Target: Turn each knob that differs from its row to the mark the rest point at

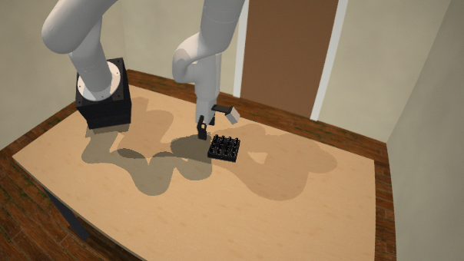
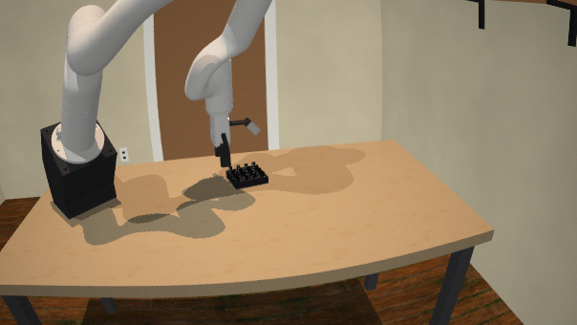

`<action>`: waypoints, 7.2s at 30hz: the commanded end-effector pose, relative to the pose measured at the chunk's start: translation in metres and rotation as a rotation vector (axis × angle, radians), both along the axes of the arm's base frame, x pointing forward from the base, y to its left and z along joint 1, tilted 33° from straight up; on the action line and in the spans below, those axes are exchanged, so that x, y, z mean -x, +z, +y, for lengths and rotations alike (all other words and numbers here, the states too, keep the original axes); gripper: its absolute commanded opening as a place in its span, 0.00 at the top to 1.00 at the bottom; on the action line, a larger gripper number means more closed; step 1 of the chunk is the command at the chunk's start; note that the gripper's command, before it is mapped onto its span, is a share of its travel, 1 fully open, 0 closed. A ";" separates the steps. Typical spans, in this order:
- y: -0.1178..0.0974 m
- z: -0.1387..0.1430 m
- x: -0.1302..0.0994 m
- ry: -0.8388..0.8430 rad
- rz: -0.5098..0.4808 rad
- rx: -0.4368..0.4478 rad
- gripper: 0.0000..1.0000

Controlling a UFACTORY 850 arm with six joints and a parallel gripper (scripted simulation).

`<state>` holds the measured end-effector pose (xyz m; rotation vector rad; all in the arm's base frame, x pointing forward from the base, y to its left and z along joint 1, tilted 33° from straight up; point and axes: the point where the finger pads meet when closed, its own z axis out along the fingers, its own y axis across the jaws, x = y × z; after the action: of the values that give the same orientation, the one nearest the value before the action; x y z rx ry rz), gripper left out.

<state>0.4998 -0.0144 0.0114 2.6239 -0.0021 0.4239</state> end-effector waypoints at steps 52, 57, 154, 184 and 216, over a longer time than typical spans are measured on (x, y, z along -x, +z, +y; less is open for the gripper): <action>0.026 -0.008 -0.035 -1.151 -0.635 -0.401 0.00; 0.029 -0.008 -0.039 -1.270 -0.701 -0.444 0.00; 0.062 -0.017 -0.077 -2.599 -1.425 -0.921 0.81; 0.051 -0.023 -0.081 -2.599 -1.425 -0.922 0.81; 0.025 -0.037 -0.089 -2.599 -1.425 -0.922 0.81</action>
<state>0.5879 -0.0513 0.0371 -0.0493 2.7527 -0.6961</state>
